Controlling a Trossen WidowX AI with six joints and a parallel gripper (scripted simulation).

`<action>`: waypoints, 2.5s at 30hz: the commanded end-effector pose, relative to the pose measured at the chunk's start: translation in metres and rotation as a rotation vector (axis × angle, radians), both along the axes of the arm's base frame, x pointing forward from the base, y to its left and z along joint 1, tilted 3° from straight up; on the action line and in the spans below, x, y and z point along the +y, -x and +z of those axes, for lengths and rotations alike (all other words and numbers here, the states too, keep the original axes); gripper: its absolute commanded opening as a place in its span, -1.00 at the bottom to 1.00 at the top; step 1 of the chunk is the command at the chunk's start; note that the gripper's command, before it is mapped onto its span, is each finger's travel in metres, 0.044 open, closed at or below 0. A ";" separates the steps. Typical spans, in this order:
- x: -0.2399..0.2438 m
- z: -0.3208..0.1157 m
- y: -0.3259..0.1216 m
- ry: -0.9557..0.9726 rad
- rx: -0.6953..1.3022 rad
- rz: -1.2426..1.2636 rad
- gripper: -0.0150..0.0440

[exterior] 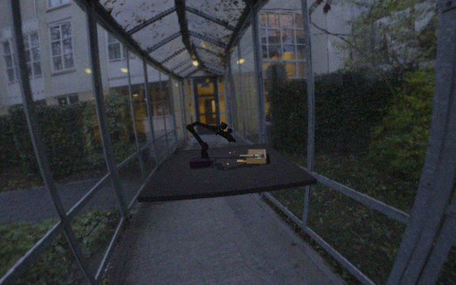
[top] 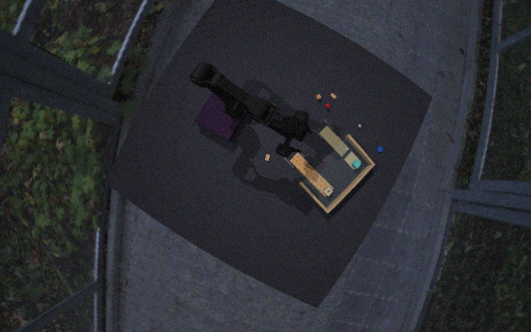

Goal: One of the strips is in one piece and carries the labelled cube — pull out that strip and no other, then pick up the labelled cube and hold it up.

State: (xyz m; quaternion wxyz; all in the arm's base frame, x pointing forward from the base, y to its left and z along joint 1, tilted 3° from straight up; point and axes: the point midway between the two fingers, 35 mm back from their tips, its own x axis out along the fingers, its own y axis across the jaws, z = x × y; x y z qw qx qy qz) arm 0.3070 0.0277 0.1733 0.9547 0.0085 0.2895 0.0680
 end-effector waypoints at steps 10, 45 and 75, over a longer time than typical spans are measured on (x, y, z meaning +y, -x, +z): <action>-0.022 -0.039 -0.036 0.023 0.372 -0.084 -0.03; -0.052 -0.137 -0.057 -0.024 0.965 -0.218 -0.49; -0.050 -0.181 -0.059 -0.024 0.965 -0.218 -0.49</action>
